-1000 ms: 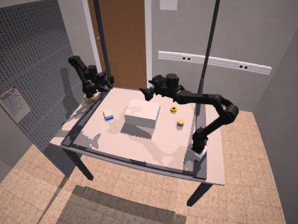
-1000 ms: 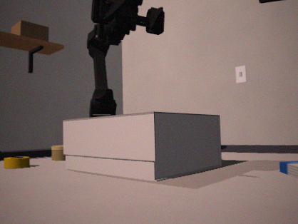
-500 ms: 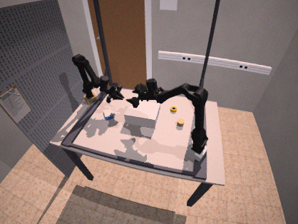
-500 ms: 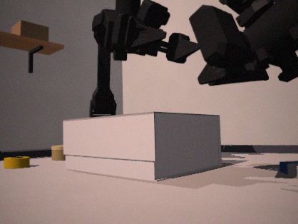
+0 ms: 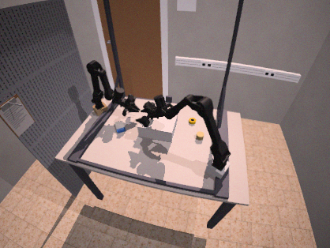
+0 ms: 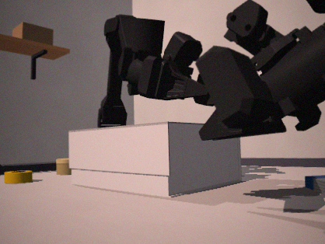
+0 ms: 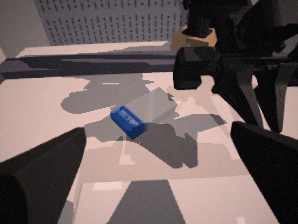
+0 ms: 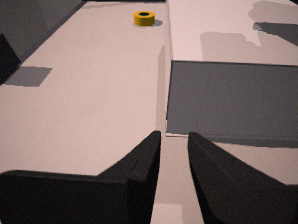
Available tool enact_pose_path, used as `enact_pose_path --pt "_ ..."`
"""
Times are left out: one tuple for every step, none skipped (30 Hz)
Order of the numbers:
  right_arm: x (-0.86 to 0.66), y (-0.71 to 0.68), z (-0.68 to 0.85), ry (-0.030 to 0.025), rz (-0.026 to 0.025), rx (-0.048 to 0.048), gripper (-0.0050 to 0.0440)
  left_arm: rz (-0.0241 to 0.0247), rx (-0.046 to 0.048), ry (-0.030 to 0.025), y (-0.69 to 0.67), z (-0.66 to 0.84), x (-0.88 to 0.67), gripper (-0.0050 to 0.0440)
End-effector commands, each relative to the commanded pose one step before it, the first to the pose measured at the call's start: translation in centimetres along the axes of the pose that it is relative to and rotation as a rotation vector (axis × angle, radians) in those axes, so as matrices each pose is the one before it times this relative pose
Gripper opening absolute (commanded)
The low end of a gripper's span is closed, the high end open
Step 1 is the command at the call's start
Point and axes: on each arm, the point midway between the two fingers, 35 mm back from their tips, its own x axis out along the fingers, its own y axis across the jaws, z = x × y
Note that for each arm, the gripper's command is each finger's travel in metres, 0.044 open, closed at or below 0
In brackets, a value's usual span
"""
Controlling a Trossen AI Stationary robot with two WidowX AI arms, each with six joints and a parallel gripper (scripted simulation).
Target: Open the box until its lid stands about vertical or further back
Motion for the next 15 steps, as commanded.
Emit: enact_pose_path --pt "0.055 0.073 0.413 -0.01529 0.00036 -0.00214 0.008 -0.00251 -0.00941 -0.0146 -0.27 0.285 0.291 0.044" --pt "0.0 0.0 0.0 0.0 0.0 0.0 0.008 -0.00003 0.00002 0.00001 -0.004 -0.144 0.059 0.044" --pt "0.0 0.0 0.0 0.0 0.0 0.0 0.008 0.0 0.00002 0.00001 -0.003 -0.144 0.059 0.044" --pt "0.0 0.0 0.0 0.0 0.0 0.0 0.008 0.0 0.00001 0.00001 -0.003 -0.144 0.058 0.044" --pt "0.0 0.0 0.0 0.0 0.0 0.0 0.008 0.0 0.00001 0.00001 -0.003 -0.144 0.058 0.044" --pt "0.0 0.0 0.0 0.0 0.0 0.0 0.008 0.0 0.00001 0.00001 -0.002 -0.144 0.057 0.044" --pt "0.0 0.0 0.0 0.0 0.0 0.0 0.008 0.0 0.0 0.0 0.0 0.0 0.0 0.044" --pt "0.0 0.0 0.0 0.0 0.0 0.0 0.008 0.0 0.0 0.0 0.0 0.0 0.0 0.044" --pt "0.0 0.0 0.0 0.0 0.0 0.0 0.008 0.0 0.00002 0.00001 -0.002 -0.144 0.056 0.044" --pt "0.0 0.0 0.0 0.0 0.0 0.0 0.008 0.0 0.0 0.00001 -0.002 -0.145 0.056 0.044" --pt "0.0 0.0 0.0 0.0 0.0 0.0 0.008 0.0 0.0 0.00001 -0.001 -0.145 0.055 0.044" --pt "0.0 0.0 0.0 0.0 0.0 0.0 0.008 0.0005 0.00137 0.0026 0.035 -0.271 0.033 0.044" --pt "0.0 0.0 0.0 0.0 0.0 0.0 0.008 0.00056 0.00154 0.00293 0.04 -0.287 0.029 0.044" --pt "0.0 0.0 0.0 0.0 0.0 0.0 0.008 0.00056 0.00154 0.00293 0.04 -0.286 0.028 0.044" --pt "0.0 0.0 0.0 0.0 0.0 0.0 0.008 0.00022 0.00061 0.00117 0.016 -0.2 0.043 0.044"
